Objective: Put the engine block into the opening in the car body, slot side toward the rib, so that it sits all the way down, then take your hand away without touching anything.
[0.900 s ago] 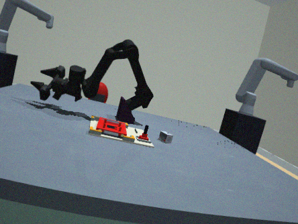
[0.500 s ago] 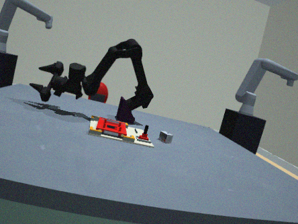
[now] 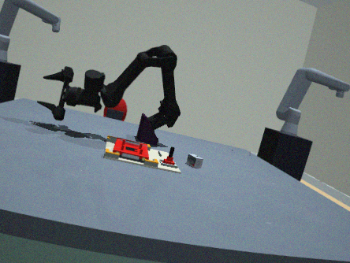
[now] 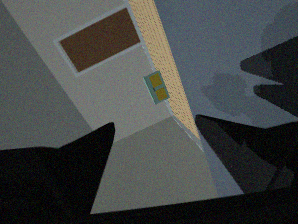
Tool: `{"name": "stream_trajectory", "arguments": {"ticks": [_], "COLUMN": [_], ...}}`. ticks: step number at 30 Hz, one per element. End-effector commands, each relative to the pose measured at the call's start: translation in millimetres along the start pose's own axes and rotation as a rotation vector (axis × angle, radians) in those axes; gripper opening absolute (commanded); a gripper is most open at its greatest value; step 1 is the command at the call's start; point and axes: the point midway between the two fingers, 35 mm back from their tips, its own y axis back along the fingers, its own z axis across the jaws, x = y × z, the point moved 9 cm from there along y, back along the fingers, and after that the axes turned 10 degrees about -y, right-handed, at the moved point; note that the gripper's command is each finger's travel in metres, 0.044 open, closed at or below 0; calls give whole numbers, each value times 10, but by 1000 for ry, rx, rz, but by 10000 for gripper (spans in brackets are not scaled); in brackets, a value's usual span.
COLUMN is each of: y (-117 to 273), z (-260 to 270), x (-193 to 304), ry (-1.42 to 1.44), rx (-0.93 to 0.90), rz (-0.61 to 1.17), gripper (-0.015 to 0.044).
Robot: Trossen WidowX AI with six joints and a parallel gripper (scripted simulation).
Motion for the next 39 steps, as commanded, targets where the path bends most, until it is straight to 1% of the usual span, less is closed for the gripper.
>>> {"name": "stream_trajectory", "arguments": {"ticks": [1,20,39], "y": [20,210,502], "z": [-19,-101,-170], "x": [84,406,782], "ry": [115,694,1311], "rx": [35,225,365], "rz": [11,80,253], "gripper": [440,440,440]}}
